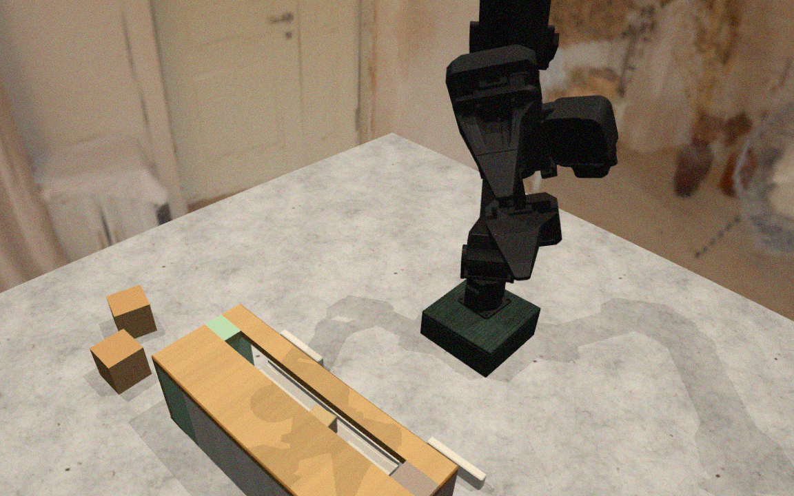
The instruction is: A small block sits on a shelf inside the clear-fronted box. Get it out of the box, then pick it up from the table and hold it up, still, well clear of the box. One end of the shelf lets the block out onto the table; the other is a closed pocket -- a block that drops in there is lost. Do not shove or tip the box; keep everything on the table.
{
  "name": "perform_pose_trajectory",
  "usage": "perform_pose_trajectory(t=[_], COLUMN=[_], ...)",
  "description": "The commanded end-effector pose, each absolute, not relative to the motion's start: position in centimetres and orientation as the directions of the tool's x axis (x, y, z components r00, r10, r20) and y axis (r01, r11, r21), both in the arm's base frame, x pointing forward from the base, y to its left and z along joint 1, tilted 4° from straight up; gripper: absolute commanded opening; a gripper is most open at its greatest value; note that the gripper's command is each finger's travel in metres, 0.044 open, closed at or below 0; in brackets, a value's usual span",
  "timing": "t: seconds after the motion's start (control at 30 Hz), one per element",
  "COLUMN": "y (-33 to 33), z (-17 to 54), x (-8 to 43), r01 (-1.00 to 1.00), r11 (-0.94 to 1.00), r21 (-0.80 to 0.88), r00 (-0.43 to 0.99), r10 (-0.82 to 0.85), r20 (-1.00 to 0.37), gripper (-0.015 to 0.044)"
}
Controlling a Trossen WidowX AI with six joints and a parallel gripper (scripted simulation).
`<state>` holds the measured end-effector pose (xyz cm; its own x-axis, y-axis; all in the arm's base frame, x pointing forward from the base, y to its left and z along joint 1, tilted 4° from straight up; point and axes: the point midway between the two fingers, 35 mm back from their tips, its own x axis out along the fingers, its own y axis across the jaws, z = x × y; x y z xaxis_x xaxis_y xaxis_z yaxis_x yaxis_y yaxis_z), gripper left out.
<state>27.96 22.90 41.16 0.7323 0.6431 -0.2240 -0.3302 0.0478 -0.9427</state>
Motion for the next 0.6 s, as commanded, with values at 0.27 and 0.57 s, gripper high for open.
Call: perform_pose_trajectory(t=[0.27, 0.57], y=[18.2, 10.4], z=[24.6, 15.5], x=[33.4, 31.7], r01=[-0.801, -0.989], r11=[-0.142, -0.124], r21=[-0.582, -0.076], r00=[0.563, 0.115], r10=[0.154, -0.353], r20=[-0.812, -0.928], gripper=[0.04, 0.04])
